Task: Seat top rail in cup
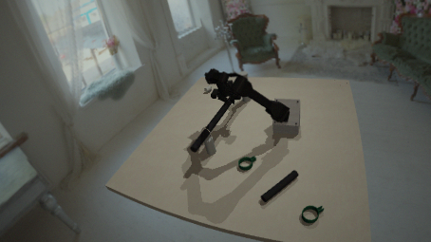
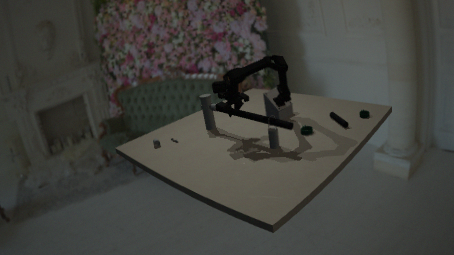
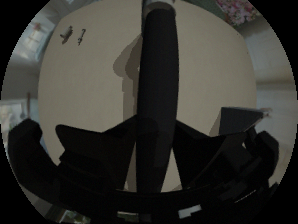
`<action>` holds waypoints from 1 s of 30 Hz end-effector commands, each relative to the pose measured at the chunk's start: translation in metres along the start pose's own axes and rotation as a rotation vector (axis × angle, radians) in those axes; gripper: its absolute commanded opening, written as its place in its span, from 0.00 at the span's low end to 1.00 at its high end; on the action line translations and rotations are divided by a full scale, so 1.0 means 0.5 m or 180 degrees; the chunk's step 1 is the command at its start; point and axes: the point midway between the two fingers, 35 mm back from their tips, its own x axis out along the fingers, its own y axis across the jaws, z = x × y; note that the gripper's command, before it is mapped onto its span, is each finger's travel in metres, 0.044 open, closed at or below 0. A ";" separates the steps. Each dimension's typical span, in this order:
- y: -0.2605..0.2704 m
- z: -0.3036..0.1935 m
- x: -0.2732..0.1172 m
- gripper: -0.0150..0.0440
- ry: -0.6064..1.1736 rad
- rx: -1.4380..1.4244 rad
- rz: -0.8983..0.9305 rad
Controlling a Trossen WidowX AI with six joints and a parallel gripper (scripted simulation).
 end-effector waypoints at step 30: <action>-0.001 0.031 0.004 0.25 -0.0031 0.0008 0.0015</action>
